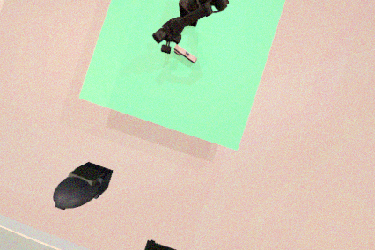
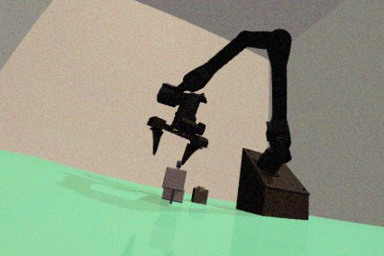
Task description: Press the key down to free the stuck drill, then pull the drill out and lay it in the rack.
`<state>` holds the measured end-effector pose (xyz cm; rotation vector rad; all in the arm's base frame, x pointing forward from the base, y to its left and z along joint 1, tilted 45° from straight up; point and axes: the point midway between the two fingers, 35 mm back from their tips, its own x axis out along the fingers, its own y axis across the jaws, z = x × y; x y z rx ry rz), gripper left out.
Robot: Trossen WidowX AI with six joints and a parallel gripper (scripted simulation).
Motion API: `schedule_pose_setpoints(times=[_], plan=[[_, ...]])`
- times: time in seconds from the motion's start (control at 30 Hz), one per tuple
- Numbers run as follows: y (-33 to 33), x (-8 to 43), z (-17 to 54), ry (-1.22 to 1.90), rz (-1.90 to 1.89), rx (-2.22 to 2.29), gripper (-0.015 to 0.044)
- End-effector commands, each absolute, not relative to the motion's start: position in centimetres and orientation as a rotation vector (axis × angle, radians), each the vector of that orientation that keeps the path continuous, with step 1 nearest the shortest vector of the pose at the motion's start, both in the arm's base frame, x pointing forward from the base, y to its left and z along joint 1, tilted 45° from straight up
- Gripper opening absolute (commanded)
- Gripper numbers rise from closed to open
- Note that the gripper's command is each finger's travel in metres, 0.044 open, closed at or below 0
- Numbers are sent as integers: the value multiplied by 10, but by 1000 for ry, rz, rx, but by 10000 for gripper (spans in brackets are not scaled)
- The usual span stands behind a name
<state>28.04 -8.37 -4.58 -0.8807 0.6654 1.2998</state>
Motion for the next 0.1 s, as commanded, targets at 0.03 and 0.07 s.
schedule_pose_setpoints(times=[0.03,0.07], plan=[[-54,323,-11,530,1326,-1064,440],[-48,330,-4,501,1331,-1100,440]])
